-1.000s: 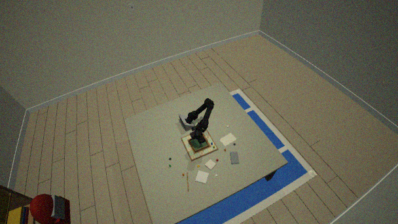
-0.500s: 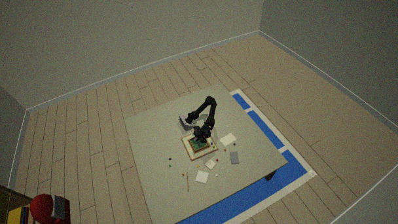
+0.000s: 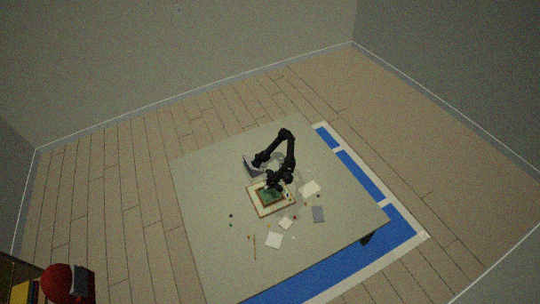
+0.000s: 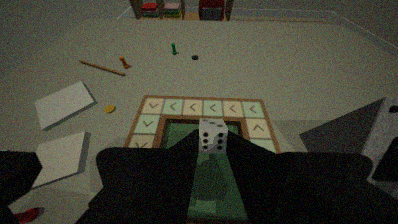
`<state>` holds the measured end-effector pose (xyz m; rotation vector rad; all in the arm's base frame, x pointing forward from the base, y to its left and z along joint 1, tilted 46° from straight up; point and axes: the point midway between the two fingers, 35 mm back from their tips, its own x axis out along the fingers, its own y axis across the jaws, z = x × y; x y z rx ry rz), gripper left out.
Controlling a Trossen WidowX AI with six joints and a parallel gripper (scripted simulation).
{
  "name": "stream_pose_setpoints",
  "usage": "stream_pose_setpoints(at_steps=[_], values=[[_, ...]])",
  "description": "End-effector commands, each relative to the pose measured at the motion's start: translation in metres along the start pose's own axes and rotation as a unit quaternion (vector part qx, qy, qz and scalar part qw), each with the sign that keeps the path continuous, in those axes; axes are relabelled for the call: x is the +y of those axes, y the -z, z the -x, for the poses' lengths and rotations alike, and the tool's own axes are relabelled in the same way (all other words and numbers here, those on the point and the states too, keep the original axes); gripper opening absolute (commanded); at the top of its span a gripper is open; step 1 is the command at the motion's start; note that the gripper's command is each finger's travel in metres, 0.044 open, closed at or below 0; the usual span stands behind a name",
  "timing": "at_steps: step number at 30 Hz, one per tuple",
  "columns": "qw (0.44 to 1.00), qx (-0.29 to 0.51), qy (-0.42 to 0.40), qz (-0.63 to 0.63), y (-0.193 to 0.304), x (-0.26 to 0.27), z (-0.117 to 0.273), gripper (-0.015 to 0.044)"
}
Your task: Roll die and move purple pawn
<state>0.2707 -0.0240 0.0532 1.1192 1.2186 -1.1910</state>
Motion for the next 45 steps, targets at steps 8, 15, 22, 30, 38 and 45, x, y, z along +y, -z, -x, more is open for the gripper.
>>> stream_pose_setpoints(at_steps=[8, 15, 22, 30, 38, 45], values=[[1.0, -0.007, -0.009, -0.002, -0.006, 0.004, 0.024, 0.0], [1.0, -0.005, -0.009, -0.004, -0.005, 0.005, 0.023, 0.0], [1.0, -0.005, -0.009, -0.004, -0.005, 0.005, 0.023, 0.0], [1.0, -0.005, -0.009, -0.004, -0.005, 0.005, 0.023, 0.021], [1.0, -0.008, -0.008, -0.002, -0.035, 0.005, 0.05, 0.042], [0.984, 0.176, 0.029, 0.02, -0.023, 0.0, 0.018, 0.044]])
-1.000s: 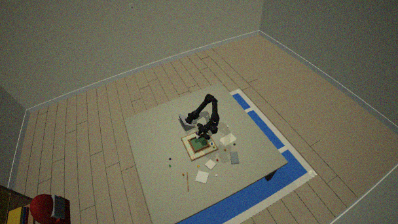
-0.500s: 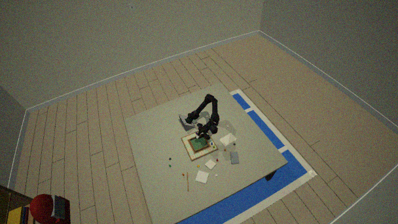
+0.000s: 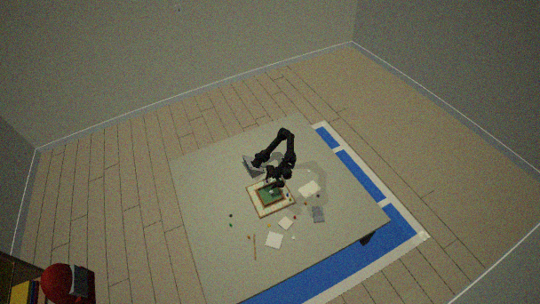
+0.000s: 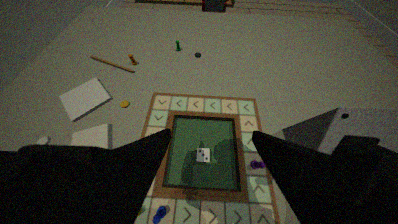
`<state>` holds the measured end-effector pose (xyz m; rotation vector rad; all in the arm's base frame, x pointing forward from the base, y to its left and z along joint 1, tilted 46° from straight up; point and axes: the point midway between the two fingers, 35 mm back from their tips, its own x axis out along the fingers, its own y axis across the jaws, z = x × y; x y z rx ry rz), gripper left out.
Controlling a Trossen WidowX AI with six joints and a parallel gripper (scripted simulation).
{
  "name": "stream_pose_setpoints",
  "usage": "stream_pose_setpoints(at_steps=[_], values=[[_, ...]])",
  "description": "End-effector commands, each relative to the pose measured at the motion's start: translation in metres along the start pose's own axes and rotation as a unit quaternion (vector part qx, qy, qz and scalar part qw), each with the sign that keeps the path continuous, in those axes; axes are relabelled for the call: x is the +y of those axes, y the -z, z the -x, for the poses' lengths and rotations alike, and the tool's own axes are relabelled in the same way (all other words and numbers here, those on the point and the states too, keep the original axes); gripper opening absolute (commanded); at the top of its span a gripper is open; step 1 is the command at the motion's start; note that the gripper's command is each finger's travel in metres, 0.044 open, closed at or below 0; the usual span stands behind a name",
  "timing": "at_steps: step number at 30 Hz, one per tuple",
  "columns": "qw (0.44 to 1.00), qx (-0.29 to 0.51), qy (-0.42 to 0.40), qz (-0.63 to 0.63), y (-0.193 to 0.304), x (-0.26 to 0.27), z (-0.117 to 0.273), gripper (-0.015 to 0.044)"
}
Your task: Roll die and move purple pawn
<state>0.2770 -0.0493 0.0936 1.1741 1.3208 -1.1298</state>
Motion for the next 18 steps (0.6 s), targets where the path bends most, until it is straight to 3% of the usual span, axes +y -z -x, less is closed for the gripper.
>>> stream_pose_setpoints(at_steps=[1, 5, 11, 13, 18], values=[[0.984, 0.177, 0.022, 0.006, 0.005, -0.004, -0.027, 0.044], [0.938, 0.345, -0.023, -0.013, 0.006, 0.002, -0.038, 0.044], [0.935, 0.353, -0.027, -0.015, 0.006, 0.003, -0.038, 0.044], [0.95, 0.312, -0.005, -0.012, 0.005, -0.002, -0.039, 0.044], [0.938, 0.315, -0.055, 0.136, 0.011, -0.024, -0.039, 0.0309]])
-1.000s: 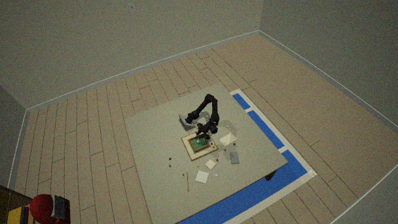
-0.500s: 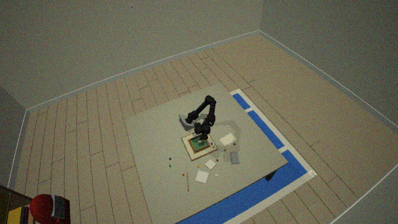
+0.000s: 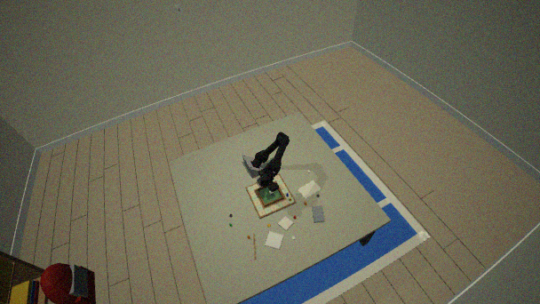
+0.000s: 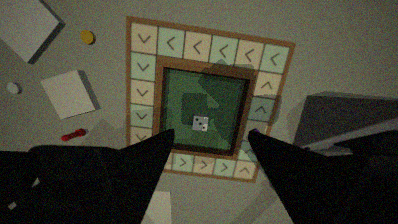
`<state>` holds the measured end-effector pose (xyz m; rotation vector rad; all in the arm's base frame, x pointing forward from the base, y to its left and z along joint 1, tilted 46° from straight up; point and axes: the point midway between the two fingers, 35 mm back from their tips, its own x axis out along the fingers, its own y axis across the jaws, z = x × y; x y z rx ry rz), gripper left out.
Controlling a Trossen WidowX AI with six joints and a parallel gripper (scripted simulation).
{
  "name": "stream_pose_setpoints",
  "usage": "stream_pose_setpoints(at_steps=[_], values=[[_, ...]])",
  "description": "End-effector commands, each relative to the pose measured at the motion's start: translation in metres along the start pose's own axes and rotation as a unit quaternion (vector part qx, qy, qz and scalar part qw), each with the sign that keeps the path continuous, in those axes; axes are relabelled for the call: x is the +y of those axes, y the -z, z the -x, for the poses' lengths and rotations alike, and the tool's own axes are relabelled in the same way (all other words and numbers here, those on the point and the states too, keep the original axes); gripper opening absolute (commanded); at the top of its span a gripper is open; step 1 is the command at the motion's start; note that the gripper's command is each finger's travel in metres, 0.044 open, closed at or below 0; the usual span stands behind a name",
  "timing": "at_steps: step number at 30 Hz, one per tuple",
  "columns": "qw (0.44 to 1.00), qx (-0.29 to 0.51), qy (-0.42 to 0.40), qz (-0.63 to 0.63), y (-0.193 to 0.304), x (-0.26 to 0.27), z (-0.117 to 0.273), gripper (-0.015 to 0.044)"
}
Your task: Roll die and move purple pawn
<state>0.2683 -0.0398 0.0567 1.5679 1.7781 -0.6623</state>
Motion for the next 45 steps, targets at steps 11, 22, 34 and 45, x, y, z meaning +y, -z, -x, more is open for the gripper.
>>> stream_pose_setpoints(at_steps=[11, 22, 34, 45], values=[[0.83, 0.023, -0.021, 0.557, 0.029, -0.082, -0.022, 0.02], [0.731, 0.023, -0.033, 0.682, 0.038, -0.101, -0.031, 0.02], [0.731, 0.023, -0.033, 0.682, 0.038, -0.1, -0.031, 0.02], [0.73, 0.023, -0.034, 0.682, 0.038, -0.099, -0.044, 0.02]])
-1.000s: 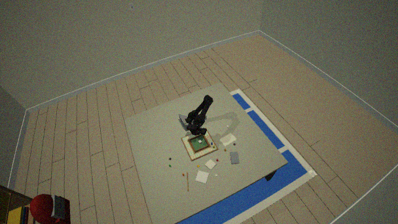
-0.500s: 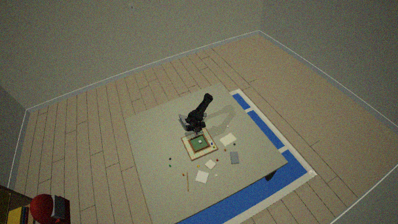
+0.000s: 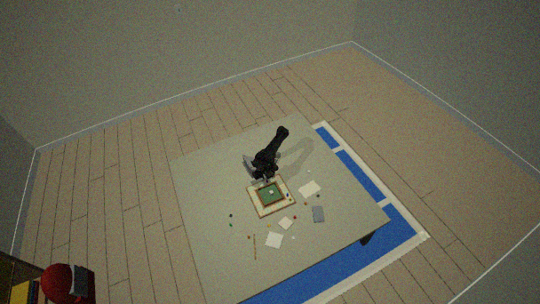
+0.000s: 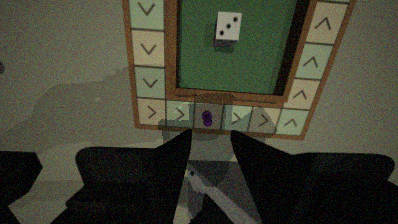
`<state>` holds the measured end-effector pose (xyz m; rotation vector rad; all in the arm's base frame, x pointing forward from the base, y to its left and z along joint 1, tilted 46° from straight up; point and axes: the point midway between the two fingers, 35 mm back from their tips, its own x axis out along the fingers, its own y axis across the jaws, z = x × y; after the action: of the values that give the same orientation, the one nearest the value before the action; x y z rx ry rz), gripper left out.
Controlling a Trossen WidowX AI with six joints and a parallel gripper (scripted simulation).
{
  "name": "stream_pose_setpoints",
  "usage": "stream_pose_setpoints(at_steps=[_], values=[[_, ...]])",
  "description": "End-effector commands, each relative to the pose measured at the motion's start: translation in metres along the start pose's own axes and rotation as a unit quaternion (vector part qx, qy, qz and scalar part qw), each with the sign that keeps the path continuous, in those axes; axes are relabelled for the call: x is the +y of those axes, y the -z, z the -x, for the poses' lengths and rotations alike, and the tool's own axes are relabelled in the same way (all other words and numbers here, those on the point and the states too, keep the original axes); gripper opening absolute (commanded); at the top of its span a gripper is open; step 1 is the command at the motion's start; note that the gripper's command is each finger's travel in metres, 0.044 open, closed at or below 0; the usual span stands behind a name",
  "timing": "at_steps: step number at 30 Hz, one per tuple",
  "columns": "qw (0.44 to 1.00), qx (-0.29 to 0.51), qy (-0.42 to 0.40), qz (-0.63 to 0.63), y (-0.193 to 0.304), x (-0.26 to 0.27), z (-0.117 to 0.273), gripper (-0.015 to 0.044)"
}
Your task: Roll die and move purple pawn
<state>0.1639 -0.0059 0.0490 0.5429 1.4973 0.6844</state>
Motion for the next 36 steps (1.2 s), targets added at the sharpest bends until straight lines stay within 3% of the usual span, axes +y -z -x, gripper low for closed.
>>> stream_pose_setpoints(at_steps=[1, 31, 36], values=[[1.0, 0.001, -0.004, 0.001, 0.001, 0.002, -0.012, 0.02], [1.0, 0.001, -0.005, 0.001, 0.001, 0.002, -0.053, 0.02], [1.0, 0.001, -0.005, 0.001, 0.001, 0.002, -0.053, 0.0069]])
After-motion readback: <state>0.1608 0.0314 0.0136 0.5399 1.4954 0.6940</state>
